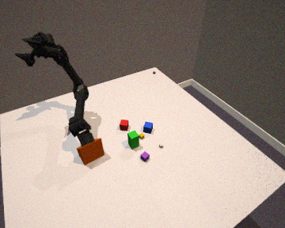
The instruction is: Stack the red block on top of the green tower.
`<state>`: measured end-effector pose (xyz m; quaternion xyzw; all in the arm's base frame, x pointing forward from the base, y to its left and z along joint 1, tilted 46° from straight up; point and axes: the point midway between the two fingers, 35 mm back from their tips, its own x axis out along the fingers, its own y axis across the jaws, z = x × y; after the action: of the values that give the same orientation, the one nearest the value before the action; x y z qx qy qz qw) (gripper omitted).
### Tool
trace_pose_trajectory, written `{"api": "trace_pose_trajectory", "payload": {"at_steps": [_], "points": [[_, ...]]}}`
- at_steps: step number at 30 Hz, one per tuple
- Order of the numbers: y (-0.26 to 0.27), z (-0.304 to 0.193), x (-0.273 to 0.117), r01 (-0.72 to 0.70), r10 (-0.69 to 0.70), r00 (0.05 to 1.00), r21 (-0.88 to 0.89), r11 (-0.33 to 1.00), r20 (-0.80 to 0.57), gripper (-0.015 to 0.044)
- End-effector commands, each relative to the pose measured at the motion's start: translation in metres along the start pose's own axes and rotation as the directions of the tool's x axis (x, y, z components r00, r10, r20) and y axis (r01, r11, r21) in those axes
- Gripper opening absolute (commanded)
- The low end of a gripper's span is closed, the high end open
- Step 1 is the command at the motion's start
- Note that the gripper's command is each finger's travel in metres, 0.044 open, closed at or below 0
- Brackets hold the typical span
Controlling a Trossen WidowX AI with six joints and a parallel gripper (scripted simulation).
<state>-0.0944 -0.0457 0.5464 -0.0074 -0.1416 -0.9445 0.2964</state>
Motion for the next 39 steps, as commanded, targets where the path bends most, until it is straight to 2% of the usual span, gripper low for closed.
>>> {"api": "trace_pose_trajectory", "payload": {"at_steps": [1,9,19,29,36,39], "points": [[0.023,-0.027,0.026,-0.117,0.114,0.985,-0.015,0.993,-0.126,0.0440],[0.079,-0.088,0.056,-0.363,0.332,0.867,-0.013,0.932,-0.372,0.0440],[0.154,-0.177,0.046,-0.628,0.511,0.566,0.062,0.775,-0.647,0.0440],[0.207,-0.242,0.003,-0.767,0.540,0.273,0.158,0.622,-0.796,0.0440],[0.233,-0.292,-0.047,-0.860,0.486,0.046,0.212,0.463,-0.873,0.0440],[0.237,-0.305,-0.064,-0.879,0.460,-0.014,0.231,0.417,-0.888,0.0440]]}}
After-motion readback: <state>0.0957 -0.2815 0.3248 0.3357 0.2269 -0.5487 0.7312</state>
